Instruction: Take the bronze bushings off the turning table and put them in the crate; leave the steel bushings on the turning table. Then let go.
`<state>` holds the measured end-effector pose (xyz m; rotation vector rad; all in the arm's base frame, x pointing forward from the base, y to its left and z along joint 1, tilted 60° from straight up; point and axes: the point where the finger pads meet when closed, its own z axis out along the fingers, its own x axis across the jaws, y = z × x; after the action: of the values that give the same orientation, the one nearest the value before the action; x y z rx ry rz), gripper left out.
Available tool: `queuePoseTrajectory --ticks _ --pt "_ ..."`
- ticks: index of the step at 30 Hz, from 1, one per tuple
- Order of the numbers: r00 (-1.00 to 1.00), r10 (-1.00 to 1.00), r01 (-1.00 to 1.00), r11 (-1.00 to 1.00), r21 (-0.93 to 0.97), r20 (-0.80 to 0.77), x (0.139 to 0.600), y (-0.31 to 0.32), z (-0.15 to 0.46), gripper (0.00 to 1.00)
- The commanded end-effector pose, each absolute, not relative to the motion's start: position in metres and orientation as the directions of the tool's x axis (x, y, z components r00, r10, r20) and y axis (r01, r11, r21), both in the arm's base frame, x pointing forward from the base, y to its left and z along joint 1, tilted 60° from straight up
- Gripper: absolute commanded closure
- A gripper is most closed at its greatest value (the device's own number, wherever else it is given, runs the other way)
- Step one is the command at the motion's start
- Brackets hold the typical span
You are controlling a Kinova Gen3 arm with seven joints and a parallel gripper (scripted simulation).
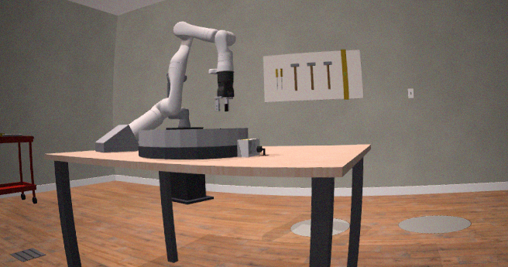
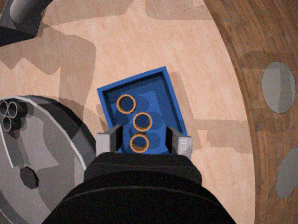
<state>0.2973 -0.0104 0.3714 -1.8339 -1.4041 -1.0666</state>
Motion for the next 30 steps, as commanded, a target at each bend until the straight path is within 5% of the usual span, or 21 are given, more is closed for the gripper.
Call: queuePoseTrajectory --ticks 1,30 --pt "0.123 0.49 0.962 -0.272 0.018 0.863 0.298 -0.011 0.372 0.0" --pt "-0.213 0.554 0.946 -0.089 0.312 0.805 0.293 -0.037 0.367 0.0"
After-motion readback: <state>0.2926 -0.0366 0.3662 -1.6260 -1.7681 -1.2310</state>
